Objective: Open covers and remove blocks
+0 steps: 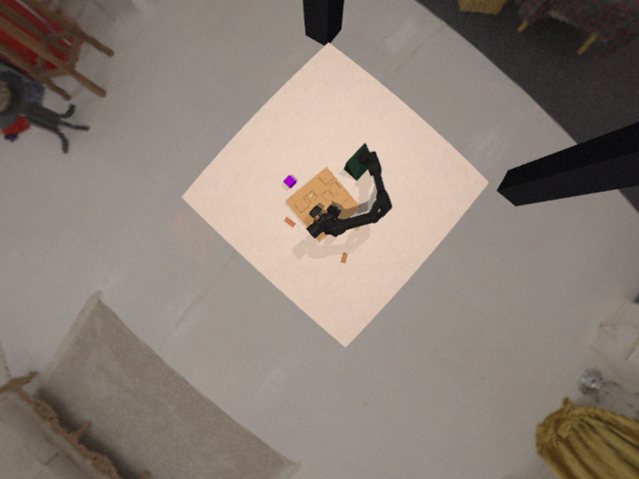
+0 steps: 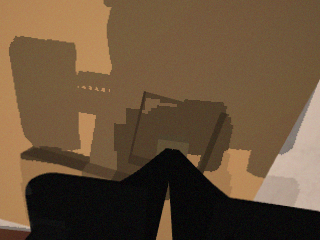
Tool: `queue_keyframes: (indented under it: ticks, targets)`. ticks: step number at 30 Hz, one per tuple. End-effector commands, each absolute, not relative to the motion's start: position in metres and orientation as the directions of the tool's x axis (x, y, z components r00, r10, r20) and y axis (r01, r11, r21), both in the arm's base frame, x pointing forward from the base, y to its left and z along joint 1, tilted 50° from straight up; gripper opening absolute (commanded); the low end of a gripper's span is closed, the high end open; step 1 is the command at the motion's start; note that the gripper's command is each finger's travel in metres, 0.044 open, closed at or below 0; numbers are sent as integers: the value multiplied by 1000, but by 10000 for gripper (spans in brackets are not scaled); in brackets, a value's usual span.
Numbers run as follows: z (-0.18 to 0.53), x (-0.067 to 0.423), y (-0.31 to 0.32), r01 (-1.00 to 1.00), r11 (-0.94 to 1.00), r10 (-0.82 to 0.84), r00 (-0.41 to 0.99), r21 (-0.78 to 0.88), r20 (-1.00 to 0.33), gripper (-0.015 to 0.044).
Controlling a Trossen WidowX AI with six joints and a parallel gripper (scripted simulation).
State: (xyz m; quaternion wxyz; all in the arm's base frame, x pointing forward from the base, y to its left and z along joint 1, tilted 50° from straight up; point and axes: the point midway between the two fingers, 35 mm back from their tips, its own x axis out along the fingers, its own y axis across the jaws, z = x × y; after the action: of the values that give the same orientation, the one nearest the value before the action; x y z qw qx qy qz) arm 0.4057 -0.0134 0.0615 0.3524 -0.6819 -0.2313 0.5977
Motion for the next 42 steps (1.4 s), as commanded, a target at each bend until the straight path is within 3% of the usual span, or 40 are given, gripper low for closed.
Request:
queue_keyframes:
  ticks: [1,30,35,41,42]
  targets:
    - [60,402,-11,-110,-640,740,178,-760,-649,0]
    - [61,393,-13,-89,-645,740,178,-759,-649,0]
    - [63,393,-14,222,-673,740,178,-706,-649,0]
    - [65,393,-17,717,-549,739,178,-429,-649,0]
    - [62,392,-15,313,-668,739,178,-675,-650,26]
